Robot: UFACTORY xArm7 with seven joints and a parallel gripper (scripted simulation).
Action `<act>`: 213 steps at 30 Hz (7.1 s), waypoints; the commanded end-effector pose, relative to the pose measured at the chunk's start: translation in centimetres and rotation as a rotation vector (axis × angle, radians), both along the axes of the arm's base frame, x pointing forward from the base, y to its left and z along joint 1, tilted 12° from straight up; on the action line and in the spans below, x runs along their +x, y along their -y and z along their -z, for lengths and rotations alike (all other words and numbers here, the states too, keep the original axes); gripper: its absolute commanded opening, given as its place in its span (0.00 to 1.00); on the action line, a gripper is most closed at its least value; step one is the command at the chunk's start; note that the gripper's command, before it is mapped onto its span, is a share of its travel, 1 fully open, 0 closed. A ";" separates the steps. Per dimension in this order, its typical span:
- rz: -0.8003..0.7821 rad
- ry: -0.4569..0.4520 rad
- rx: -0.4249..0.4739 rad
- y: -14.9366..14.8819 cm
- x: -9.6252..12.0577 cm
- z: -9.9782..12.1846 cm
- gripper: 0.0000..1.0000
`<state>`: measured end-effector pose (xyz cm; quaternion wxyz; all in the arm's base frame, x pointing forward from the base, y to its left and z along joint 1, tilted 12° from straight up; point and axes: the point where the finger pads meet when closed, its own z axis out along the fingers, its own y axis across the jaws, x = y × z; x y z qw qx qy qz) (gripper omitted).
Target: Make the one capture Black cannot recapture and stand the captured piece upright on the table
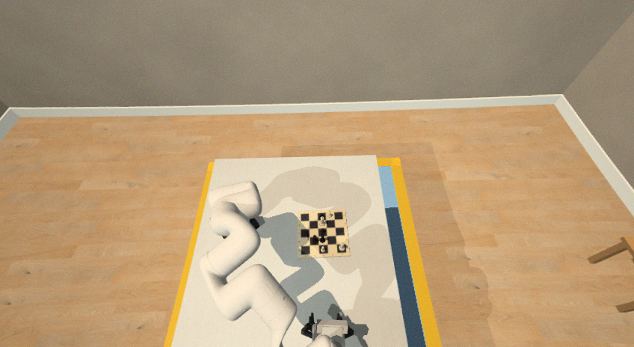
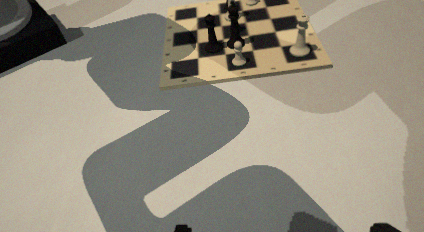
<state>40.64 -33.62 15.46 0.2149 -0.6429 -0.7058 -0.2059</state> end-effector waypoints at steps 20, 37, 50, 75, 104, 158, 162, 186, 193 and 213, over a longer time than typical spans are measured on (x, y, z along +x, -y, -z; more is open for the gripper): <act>-0.072 0.110 0.110 -2.1 3.9 0.7 1.00; -0.072 0.110 0.110 -2.1 3.9 0.7 1.00; -0.072 0.110 0.110 -2.1 3.9 0.7 1.00; -0.072 0.110 0.110 -2.9 3.1 -4.6 1.00; -0.220 0.204 0.014 -14.8 7.2 -12.4 1.00; -0.648 0.338 -0.753 -42.9 -5.6 0.4 1.00; -0.648 0.338 -0.753 -42.9 -5.6 0.4 1.00; -0.589 0.325 -0.755 -42.9 -5.6 0.4 1.00; -0.329 0.270 -0.759 -42.9 -5.7 0.4 1.00; 0.539 0.072 -0.687 -42.9 -5.7 1.4 1.00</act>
